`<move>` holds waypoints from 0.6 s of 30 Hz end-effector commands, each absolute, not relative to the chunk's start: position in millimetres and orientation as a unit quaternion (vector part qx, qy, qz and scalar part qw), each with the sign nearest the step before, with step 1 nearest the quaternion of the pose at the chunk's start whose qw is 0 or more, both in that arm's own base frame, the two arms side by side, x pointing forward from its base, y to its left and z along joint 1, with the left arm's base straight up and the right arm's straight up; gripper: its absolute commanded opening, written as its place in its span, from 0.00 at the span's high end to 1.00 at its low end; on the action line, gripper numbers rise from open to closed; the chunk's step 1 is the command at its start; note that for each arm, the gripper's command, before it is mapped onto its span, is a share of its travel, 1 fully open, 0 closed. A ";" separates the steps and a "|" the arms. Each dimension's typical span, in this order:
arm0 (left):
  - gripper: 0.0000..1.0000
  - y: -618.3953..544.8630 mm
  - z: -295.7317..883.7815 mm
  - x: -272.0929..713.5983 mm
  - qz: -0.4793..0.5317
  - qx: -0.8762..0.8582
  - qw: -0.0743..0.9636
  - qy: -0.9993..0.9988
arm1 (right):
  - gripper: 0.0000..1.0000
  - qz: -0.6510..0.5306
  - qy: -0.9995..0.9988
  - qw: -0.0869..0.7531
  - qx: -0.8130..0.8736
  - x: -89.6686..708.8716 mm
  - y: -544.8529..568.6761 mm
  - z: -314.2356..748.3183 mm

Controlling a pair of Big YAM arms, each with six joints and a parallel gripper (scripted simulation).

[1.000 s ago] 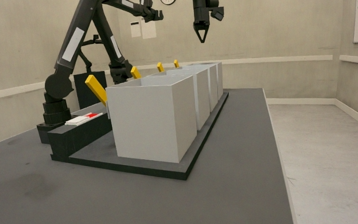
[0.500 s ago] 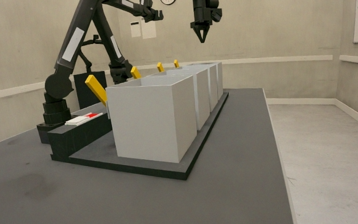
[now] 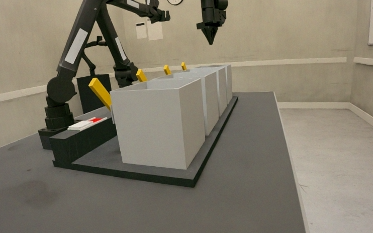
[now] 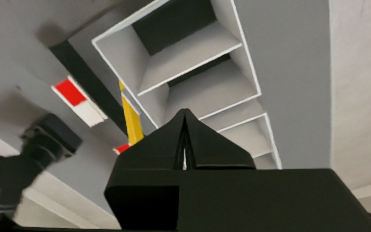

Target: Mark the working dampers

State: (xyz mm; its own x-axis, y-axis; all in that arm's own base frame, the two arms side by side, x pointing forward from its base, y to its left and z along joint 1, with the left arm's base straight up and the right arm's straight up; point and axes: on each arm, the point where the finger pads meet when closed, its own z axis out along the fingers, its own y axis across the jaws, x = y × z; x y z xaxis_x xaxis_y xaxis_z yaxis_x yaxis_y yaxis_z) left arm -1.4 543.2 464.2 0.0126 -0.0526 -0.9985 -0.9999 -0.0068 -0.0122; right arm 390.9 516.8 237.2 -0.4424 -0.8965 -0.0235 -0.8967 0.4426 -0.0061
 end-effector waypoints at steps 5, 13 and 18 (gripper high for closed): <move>0.00 544.9 500.5 -5.0 0.502 -0.502 0.497 0.497 | 1.00 0.006 0.768 0.029 -0.639 386.4 518.5 258.9; 0.00 544.9 500.5 -5.0 0.502 -0.502 0.497 0.497 | 1.00 0.003 0.708 0.028 -0.705 385.7 517.6 257.9; 0.00 544.9 500.5 -5.0 0.502 -0.502 0.497 0.497 | 1.00 0.004 0.707 0.032 -0.707 386.6 518.9 261.4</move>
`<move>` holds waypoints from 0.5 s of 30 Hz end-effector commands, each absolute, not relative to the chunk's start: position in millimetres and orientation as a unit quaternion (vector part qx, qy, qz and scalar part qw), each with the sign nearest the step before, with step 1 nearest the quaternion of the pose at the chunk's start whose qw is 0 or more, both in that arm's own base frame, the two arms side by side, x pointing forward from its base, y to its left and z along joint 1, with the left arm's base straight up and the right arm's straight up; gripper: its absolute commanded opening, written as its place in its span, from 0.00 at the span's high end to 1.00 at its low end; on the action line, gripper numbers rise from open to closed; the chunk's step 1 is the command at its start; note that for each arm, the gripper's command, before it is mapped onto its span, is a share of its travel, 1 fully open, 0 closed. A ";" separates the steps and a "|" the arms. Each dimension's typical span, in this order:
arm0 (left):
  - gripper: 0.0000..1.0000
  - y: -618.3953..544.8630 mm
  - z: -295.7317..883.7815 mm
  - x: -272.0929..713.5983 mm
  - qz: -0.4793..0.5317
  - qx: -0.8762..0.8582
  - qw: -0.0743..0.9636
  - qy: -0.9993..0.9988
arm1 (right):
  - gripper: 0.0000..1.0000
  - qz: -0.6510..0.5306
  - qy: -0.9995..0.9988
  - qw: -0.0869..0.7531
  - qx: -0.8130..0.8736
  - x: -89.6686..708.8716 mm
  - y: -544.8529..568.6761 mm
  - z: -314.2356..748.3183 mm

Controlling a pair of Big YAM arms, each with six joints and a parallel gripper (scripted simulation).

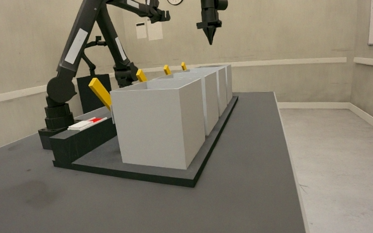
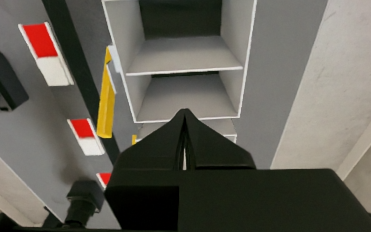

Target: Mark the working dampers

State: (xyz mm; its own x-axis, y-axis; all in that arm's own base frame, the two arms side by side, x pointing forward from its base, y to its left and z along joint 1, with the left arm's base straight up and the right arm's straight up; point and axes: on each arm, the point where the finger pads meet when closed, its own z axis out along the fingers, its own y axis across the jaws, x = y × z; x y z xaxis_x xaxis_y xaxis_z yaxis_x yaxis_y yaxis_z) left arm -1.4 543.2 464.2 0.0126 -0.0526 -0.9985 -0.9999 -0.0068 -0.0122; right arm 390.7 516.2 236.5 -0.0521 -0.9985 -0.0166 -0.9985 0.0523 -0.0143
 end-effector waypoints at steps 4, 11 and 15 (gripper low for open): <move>0.00 544.9 500.5 -5.0 0.502 -0.502 0.497 0.497 | 1.00 0.003 0.712 0.029 -0.701 395.5 498.7 265.1; 0.00 544.9 500.5 -5.0 0.502 -0.502 0.497 0.497 | 1.00 0.000 0.712 0.033 -0.702 413.5 428.4 271.5; 0.00 544.9 500.5 -5.0 0.502 -0.502 0.497 0.497 | 1.00 0.000 0.711 0.032 -0.702 415.7 403.0 272.1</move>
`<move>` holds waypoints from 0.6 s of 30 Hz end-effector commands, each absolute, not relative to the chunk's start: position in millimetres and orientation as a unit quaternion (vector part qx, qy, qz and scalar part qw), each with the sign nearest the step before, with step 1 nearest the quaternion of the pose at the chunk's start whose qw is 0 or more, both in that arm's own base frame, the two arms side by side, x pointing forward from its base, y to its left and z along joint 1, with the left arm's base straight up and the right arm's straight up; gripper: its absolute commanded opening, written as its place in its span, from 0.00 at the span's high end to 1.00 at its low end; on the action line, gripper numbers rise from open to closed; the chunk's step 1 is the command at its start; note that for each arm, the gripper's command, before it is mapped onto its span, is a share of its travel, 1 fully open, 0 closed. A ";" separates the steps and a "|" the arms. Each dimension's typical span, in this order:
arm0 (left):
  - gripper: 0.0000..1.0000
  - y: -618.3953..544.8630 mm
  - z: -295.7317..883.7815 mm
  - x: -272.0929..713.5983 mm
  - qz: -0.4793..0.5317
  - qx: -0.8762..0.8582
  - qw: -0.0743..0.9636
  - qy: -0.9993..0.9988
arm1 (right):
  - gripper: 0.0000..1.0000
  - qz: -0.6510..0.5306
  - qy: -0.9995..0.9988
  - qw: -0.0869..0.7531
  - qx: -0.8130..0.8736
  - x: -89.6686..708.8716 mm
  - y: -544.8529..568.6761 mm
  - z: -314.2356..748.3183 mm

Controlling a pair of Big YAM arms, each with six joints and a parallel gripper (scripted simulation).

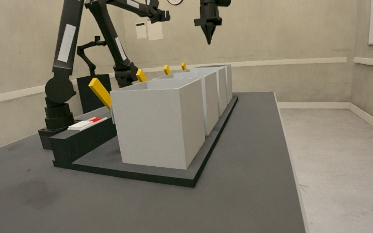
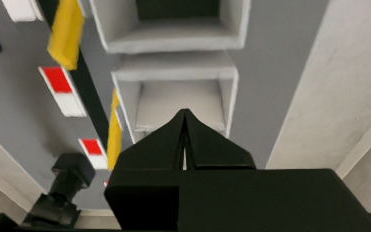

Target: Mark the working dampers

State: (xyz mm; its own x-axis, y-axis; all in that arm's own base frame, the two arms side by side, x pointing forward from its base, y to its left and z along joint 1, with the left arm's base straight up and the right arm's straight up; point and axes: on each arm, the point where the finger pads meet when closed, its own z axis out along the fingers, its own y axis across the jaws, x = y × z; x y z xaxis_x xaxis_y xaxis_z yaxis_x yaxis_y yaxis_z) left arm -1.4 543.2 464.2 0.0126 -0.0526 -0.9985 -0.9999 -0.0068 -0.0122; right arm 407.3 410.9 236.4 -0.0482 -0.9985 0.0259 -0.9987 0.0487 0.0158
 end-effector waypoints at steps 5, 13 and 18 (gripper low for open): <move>0.00 544.9 500.5 -5.0 0.502 -0.502 0.497 0.497 | 1.00 0.002 -0.710 -0.026 0.703 408.4 301.2 265.6; 0.00 544.9 500.5 -5.0 0.502 -0.502 0.497 0.497 | 1.00 0.002 -0.702 -0.016 0.712 386.7 248.5 248.8; 0.00 544.9 500.5 -5.0 0.502 -0.502 0.497 0.497 | 1.00 0.004 -0.702 -0.020 0.712 396.8 254.4 250.4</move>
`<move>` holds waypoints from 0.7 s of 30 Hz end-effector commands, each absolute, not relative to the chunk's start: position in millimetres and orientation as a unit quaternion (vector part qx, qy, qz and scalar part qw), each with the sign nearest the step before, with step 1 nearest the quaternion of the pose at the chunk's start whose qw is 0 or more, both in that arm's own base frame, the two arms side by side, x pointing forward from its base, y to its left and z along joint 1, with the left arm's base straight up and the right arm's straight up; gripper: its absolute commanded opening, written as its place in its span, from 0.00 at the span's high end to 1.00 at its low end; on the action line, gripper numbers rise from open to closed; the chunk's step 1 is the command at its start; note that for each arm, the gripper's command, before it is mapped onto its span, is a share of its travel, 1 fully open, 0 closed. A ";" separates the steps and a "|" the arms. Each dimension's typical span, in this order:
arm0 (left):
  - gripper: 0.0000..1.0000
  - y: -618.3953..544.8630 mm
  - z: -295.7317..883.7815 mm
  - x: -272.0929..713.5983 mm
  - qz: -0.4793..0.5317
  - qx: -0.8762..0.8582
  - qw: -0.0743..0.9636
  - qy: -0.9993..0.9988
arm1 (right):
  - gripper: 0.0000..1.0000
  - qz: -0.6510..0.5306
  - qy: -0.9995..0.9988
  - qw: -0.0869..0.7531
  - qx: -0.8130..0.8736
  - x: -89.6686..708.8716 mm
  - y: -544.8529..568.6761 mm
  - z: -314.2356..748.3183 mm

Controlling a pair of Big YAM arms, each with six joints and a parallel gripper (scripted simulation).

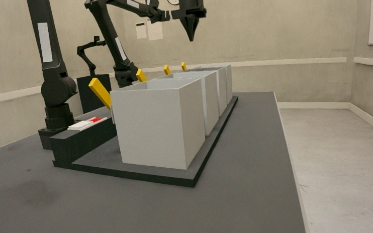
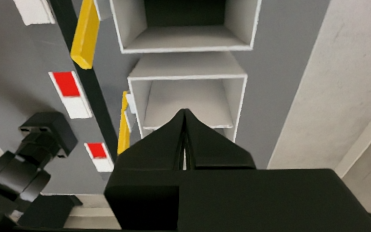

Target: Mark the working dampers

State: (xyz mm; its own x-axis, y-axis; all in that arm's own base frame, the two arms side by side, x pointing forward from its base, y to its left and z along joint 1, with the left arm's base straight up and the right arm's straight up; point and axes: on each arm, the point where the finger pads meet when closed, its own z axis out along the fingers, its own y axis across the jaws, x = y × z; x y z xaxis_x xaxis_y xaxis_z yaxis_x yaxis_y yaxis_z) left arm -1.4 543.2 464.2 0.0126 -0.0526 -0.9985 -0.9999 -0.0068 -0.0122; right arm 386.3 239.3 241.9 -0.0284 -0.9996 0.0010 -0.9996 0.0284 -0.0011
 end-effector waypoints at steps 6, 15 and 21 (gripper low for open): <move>0.00 544.9 500.5 -5.0 0.502 -0.502 0.497 0.497 | 1.00 -0.006 0.710 0.027 -0.704 393.7 240.0 257.4; 0.00 544.9 500.5 -5.0 0.502 -0.502 0.497 0.497 | 1.00 -0.003 0.706 0.016 -0.708 393.0 246.8 243.7; 0.00 544.9 500.5 -5.0 0.502 -0.502 0.497 0.497 | 1.00 -0.004 0.706 0.017 -0.708 391.4 245.6 243.2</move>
